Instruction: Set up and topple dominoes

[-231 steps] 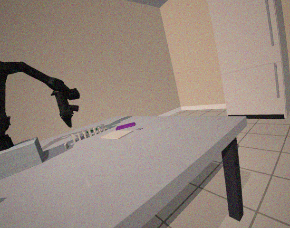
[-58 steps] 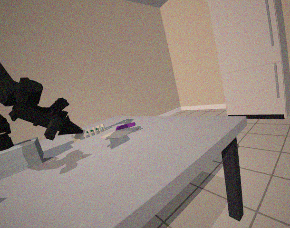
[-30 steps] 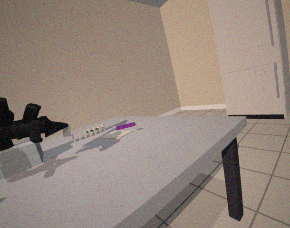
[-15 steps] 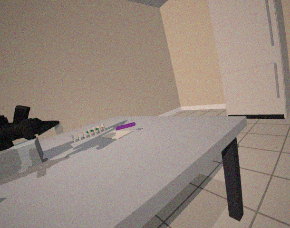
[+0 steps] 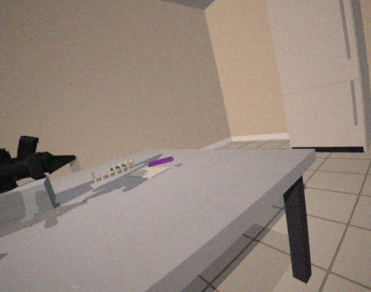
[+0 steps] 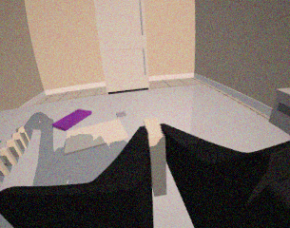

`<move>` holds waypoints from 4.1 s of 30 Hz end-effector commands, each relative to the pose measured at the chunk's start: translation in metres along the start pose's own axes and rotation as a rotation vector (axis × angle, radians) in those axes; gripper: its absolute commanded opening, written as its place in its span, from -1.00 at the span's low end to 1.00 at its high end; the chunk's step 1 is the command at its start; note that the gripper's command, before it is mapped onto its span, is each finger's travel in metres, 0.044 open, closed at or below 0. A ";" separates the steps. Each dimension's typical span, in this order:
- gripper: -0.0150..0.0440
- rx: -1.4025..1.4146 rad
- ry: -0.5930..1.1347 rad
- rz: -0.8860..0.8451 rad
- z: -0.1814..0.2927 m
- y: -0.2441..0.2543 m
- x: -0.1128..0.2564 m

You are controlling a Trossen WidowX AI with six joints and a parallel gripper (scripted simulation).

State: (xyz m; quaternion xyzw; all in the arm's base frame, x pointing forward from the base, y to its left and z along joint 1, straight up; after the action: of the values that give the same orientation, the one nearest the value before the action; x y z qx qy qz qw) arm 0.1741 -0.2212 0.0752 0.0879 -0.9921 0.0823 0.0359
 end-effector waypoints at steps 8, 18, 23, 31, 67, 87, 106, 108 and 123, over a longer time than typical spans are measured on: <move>-0.41 -0.026 0.006 -0.008 0.026 -0.001 -0.006; -0.41 -0.040 0.015 -0.012 0.053 0.002 -0.011; -0.41 -0.047 0.020 -0.015 0.067 0.005 -0.014; -0.41 -0.056 0.024 -0.018 0.088 0.010 -0.017; 1.00 -0.064 0.027 -0.020 0.094 0.013 -0.018; 1.00 0.346 0.405 -0.041 0.020 -0.034 -0.107; 1.00 1.105 0.964 -0.849 -0.043 -0.014 -0.129; 1.00 1.200 0.981 -1.087 -0.053 -0.008 -0.118; 1.00 1.259 0.969 -1.277 -0.062 -0.003 -0.108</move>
State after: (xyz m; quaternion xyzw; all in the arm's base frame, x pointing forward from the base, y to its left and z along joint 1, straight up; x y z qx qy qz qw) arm 0.2846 -0.1958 0.1253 0.5532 -0.4269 0.5787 0.4205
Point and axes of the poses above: the point midway between the two fingers, 35 mm back from their tips, its own x axis back along the fingers, its own y axis across the jaws, z = x × y, the point moved 8 cm from there along x, back along the fingers, and after that the axes turned 7 degrees about x, right-handed, at the moved point
